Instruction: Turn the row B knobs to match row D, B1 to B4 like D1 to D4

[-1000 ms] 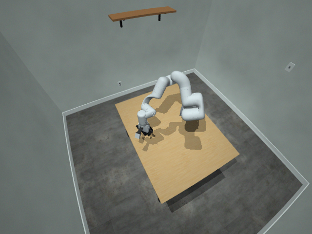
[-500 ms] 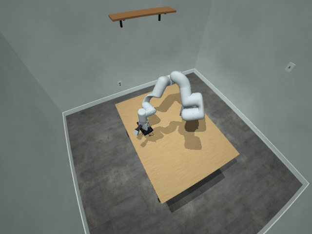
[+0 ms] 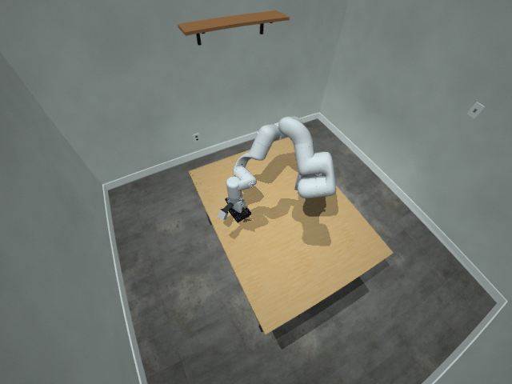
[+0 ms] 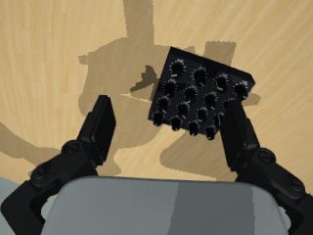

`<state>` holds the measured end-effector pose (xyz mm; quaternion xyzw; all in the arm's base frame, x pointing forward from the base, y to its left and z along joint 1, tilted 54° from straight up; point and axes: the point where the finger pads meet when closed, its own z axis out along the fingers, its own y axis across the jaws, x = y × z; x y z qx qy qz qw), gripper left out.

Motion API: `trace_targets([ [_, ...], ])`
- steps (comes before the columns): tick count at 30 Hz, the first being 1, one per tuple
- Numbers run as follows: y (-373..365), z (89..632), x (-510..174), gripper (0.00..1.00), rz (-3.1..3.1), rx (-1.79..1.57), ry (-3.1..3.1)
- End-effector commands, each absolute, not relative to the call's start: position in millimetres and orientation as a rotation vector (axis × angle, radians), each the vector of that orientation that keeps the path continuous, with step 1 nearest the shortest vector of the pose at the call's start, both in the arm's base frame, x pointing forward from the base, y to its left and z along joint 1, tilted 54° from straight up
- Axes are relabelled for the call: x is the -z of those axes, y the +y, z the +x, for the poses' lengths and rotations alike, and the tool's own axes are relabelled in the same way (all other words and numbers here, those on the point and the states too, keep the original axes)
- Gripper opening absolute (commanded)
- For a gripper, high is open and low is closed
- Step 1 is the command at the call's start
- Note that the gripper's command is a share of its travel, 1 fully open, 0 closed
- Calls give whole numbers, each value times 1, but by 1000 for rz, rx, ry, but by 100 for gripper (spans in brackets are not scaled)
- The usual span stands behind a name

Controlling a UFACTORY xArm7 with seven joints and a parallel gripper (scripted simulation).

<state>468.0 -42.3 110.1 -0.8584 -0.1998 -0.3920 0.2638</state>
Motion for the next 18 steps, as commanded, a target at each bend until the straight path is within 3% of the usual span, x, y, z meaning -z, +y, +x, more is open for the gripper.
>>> trace_targets([
  [1, -44, 469, -110, 100, -2323, 1062, -534],
  [18, -70, 469, -38, 100, -2367, 918, -134],
])
